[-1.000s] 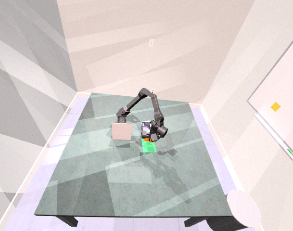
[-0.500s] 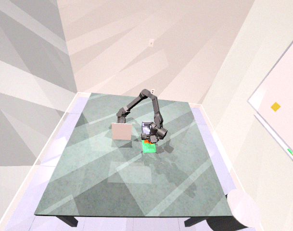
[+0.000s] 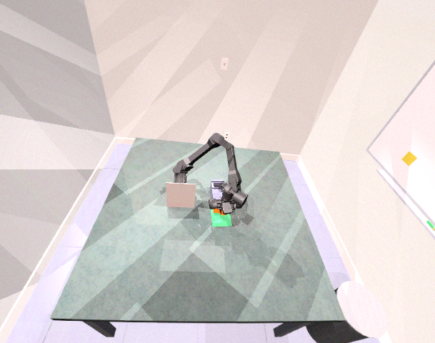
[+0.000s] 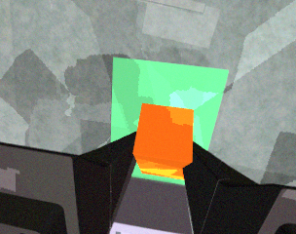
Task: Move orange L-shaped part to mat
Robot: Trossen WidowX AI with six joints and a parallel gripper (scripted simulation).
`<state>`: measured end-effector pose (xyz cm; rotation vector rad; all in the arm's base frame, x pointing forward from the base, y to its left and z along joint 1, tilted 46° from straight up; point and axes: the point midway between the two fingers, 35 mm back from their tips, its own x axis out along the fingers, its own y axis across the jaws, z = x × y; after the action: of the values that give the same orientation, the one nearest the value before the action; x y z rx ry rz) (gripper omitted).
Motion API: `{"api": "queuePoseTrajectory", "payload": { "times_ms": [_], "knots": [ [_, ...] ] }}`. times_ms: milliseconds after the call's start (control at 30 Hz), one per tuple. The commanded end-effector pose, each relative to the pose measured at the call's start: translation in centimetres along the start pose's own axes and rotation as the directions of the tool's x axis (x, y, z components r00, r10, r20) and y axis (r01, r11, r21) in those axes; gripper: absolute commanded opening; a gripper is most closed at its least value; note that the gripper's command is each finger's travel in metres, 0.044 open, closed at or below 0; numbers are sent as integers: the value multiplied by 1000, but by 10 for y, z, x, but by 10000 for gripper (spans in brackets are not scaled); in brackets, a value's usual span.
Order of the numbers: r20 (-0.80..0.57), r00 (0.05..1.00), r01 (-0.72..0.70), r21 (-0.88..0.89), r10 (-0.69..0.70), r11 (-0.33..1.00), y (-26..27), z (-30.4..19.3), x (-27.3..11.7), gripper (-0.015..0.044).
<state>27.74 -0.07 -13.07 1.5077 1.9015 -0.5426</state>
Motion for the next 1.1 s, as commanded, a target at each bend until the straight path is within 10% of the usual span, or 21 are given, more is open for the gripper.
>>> {"api": "queuePoseTrajectory", "payload": {
  "times_ms": [0, 367, 867, 1067],
  "knots": [
    [-5, 1000, -2, 5, 2, 1000, 0, -1, 1, 0],
    [-1, 1000, 1, 1, -1, 1000, 0, 0, 1, 0],
    [1, 1000, -1, 5, 1, 1000, 2, 2, -60, 394],
    [-1, 1000, -1, 6, 1, 1000, -1, 0, -88, 400]
  ]
}}
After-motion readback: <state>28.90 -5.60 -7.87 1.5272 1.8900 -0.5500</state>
